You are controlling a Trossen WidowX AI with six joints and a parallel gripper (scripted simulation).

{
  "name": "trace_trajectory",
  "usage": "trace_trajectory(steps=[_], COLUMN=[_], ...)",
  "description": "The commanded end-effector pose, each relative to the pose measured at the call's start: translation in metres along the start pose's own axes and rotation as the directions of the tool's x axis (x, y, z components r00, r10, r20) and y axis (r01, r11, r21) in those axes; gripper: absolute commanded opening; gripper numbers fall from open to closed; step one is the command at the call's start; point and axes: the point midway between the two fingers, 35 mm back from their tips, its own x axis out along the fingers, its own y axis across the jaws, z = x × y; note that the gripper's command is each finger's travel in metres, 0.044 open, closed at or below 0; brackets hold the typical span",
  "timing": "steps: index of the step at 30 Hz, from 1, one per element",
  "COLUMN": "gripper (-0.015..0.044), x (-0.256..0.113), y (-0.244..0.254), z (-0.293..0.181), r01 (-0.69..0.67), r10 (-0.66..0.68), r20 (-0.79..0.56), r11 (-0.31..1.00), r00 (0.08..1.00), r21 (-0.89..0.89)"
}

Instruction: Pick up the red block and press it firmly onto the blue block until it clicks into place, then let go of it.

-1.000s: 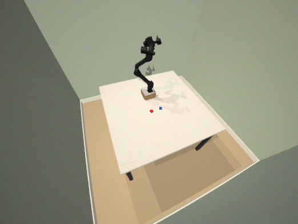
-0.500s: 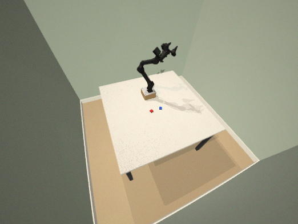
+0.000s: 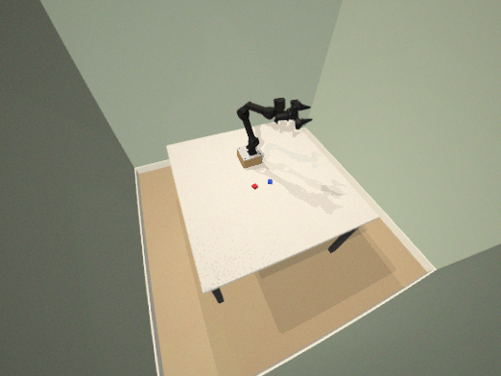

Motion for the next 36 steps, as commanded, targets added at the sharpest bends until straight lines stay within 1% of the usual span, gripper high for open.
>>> trace_trajectory(steps=[1,5,9,14,18,21,24,28,31,34,36], gripper=[0.0440,0.0440,0.0440,0.0440,0.0440,0.0440,0.0440,0.0440,0.0440,0.0440,0.0440], x=[-0.001,-0.015,-0.041,-0.086,-0.130,-0.166,-0.205,-0.256,-0.296,-0.329,-0.336], y=[-0.056,-0.115,-0.166,-0.218,-0.250,-0.266,-0.275,-0.275,-0.267,-0.254,-0.250], z=[-0.031,-0.067,-0.102,-0.145,-0.184,-0.216,-0.246,-0.283,-0.308,-0.328,-0.332], r01=[0.169,0.342,0.486,0.616,0.686,0.720,0.737,0.740,0.734,0.725,0.723], r10=[-0.169,-0.343,-0.487,-0.615,-0.664,-0.664,-0.632,-0.541,-0.439,-0.326,-0.299], r20=[-0.087,-0.193,-0.303,-0.440,-0.562,-0.657,-0.743,-0.839,-0.895,-0.931,-0.936], r11=[0.986,0.939,0.870,0.771,0.694,0.644,0.607,0.583,0.584,0.599,0.603], r00=[0.982,0.919,0.819,0.655,0.494,0.358,0.221,0.048,-0.072,-0.166,-0.184], r21=[-0.007,-0.039,-0.087,-0.160,-0.217,-0.259,-0.297,-0.334,-0.346,-0.339,-0.336])
